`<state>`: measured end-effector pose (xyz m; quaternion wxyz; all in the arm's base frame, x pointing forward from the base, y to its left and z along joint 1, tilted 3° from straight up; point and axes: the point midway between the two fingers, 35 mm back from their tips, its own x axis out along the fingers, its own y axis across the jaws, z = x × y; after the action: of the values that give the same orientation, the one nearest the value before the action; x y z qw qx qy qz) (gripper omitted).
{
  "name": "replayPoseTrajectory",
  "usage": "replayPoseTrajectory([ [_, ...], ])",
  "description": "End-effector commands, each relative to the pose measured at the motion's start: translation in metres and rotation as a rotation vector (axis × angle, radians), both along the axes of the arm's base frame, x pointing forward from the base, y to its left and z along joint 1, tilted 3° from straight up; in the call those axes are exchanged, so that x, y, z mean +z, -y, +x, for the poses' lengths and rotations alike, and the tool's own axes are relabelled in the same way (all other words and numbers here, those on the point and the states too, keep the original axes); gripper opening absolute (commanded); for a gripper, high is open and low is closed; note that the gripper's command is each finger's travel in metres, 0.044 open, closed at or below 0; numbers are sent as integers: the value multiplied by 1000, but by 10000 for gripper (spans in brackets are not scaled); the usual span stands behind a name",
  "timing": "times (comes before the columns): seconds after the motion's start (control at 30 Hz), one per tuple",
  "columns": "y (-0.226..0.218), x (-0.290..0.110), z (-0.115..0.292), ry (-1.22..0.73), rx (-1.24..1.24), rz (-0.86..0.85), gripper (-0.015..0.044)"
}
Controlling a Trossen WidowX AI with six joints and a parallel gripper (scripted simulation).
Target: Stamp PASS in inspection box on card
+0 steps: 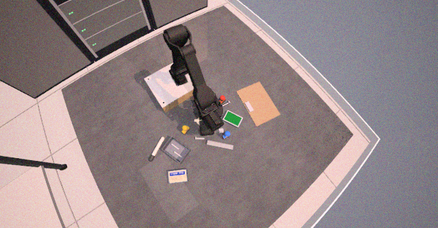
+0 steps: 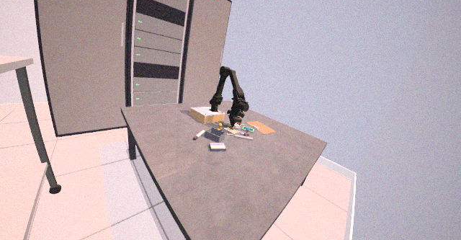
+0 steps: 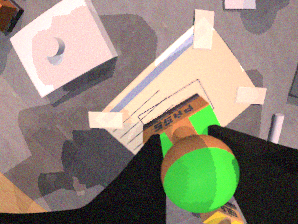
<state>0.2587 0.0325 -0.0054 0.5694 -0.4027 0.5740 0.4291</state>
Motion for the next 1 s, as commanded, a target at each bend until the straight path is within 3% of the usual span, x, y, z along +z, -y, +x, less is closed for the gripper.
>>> replayPoseTrajectory([
  [0.0, -1, 8, 3, 9, 4, 5, 0],
  [0.97, 1, 55, 4, 9, 4, 4, 0],
])
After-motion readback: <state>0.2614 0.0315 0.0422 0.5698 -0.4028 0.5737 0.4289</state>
